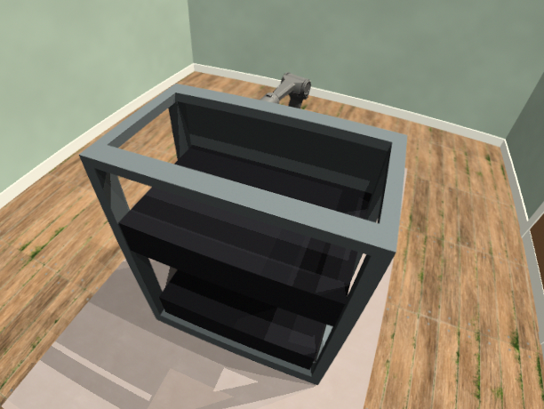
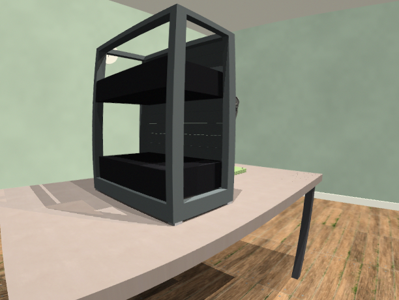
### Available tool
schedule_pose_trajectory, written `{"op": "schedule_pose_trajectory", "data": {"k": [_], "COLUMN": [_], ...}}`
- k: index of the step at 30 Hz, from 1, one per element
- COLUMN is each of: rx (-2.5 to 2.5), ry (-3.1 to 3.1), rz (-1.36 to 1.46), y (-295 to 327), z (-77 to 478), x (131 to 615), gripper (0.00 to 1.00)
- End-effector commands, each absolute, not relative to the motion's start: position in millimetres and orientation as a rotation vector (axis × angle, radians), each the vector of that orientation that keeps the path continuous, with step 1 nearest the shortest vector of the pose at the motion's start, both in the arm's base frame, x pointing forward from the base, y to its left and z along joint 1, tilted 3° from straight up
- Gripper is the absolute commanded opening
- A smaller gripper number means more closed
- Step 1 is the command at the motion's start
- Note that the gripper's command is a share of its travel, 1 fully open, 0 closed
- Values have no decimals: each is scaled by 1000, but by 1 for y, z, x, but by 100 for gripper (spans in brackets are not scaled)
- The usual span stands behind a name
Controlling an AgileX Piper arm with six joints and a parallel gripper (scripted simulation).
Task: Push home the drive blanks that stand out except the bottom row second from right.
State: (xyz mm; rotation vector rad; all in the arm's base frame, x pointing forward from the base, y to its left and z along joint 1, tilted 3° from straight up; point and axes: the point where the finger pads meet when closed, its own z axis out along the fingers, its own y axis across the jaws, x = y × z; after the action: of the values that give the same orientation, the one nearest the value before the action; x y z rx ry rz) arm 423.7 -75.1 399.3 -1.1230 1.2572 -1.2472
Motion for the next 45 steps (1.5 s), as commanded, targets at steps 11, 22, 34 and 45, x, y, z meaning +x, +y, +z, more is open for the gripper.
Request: {"op": "schedule_pose_trajectory", "data": {"k": [11,22,34,45], "rx": [-1124,-1124,-1124,-1124], "ry": [1259,1259,1259,1259], "rz": [-1246,-1246,-1246,-1246], "y": [-76,-76,-76,-76], "z": [399,398,398,397], "x": [431,435,438,440], "gripper": [0,0,0,0]}}
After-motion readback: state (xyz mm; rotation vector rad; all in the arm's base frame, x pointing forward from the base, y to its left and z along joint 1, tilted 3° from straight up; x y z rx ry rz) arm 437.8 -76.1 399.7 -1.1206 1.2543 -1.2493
